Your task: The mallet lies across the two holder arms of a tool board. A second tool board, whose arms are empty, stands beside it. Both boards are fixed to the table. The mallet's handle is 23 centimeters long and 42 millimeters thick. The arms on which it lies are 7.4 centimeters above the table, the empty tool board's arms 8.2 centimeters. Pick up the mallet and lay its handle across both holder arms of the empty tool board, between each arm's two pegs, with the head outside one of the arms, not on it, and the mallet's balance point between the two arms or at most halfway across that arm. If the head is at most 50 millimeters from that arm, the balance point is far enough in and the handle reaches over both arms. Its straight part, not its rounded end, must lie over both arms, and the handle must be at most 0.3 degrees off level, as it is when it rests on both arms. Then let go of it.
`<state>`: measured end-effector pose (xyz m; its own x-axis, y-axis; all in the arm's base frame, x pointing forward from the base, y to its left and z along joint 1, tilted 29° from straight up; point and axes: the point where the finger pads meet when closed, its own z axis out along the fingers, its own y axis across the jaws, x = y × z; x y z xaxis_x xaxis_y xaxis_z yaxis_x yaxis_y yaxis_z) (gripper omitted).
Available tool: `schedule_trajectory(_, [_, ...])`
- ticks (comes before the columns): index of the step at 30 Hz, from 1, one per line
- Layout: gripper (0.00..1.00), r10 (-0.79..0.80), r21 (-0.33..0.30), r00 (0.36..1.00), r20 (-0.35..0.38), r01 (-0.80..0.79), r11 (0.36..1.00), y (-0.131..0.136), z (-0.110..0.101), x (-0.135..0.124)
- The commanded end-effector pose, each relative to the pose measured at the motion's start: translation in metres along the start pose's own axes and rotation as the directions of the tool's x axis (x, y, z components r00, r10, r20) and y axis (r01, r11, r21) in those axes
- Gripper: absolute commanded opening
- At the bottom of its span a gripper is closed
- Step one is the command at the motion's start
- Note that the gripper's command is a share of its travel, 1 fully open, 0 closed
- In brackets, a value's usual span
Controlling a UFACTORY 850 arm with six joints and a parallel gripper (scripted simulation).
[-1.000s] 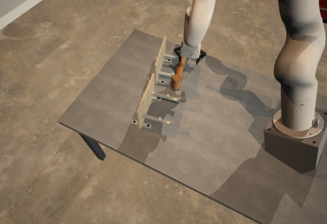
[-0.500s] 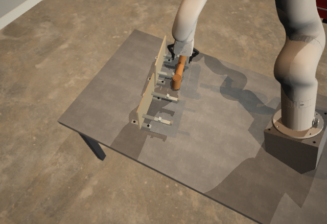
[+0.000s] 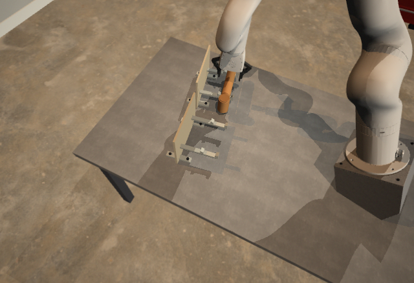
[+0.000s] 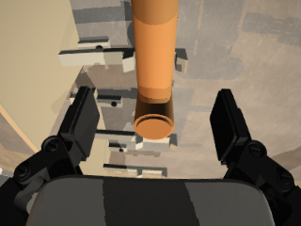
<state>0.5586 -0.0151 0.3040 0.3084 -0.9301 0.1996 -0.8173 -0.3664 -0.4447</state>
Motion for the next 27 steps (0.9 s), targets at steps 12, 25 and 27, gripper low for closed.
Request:
schedule_trajectory(12, [1.00, 0.000, 0.003, 1.000, 0.004, 0.000, 1.000, -0.001, 0.092, 0.005])
schedule_trajectory(25, [0.00, 0.000, 0.003, 1.000, 0.004, 0.000, 1.000, -0.001, 0.092, 0.005])
schedule_trajectory(27, [0.00, 0.000, 0.003, 1.000, 0.004, 0.000, 1.000, -0.001, 0.092, 0.005])
